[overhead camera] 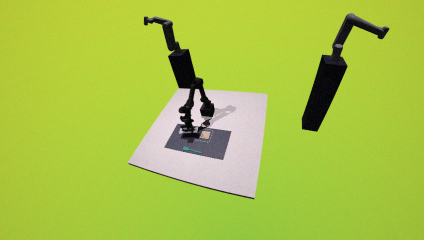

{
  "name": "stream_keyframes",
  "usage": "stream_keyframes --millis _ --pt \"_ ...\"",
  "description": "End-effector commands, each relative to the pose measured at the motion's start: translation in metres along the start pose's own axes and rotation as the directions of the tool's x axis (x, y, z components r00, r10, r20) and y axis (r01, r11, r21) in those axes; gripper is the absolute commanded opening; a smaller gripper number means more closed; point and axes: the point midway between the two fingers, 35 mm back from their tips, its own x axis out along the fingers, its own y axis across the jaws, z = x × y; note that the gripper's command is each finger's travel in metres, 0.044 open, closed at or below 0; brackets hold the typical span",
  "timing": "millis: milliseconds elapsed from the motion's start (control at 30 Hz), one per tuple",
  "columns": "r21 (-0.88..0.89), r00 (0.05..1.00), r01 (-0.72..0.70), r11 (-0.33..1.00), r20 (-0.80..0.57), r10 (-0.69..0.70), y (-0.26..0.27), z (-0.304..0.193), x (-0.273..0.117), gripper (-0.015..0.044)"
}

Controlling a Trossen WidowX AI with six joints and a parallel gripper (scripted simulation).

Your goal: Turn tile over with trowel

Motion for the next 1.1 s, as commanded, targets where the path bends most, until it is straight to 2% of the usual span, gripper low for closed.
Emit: stream_keyframes --millis 0,533,1067 --pt "-0.067 0.998 -0.016 0.998 -0.059 0.012 0.014 -0.017 0.010 0.0000" --pt "-0.292 0.948 -0.063 0.954 -0.316 -0.035 0.036 -0.106 0.047 0.0000" --pt "-0.473 0.830 -0.179 0.862 -0.543 -0.126 0.040 -0.209 0.068 0.0000"
